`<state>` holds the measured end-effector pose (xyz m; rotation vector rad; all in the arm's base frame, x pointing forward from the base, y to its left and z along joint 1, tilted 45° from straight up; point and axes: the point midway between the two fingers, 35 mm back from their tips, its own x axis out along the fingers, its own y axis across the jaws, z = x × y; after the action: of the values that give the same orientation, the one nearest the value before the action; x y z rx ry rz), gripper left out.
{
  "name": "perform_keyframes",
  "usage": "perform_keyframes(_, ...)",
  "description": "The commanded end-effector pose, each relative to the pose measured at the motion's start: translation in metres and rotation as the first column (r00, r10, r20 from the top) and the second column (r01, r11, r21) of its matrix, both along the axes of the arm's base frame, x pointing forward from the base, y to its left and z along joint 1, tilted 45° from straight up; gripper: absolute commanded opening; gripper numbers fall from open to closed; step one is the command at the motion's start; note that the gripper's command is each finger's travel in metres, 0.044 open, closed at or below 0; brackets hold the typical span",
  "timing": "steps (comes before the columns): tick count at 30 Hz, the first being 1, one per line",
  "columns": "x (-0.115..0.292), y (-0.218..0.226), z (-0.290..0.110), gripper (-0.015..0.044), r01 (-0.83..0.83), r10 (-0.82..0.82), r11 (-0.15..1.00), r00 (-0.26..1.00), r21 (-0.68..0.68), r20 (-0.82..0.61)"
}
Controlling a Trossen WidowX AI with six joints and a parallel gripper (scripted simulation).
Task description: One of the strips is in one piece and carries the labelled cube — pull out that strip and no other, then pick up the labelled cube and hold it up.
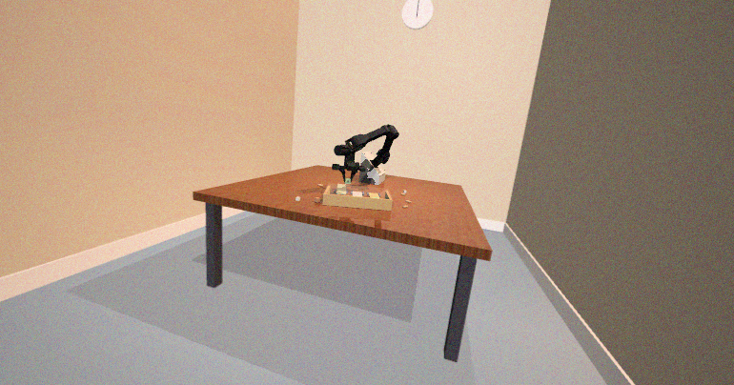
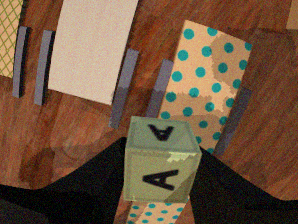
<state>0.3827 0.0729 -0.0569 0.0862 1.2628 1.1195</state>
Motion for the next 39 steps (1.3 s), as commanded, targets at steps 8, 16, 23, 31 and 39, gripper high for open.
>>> perform_keyframes(8, -0.036, -0.006, 0.0, 0.0, -0.003, 0.003, 1.0, 1.0, -0.005, -0.007)
perform_keyframes(16, -0.064, -0.008, 0.002, 0.0, -0.003, 0.003, 1.0, 1.0, -0.006, -0.009)
perform_keyframes(23, -0.086, -0.009, 0.003, 0.0, -0.004, 0.003, 1.0, 1.0, -0.005, -0.01)
perform_keyframes(31, -0.082, -0.034, 0.027, 0.0, -0.003, 0.003, 1.0, 1.0, -0.007, -0.01)
perform_keyframes(39, -0.082, -0.035, 0.028, 0.0, -0.004, 0.003, 1.0, 1.0, -0.007, -0.01)
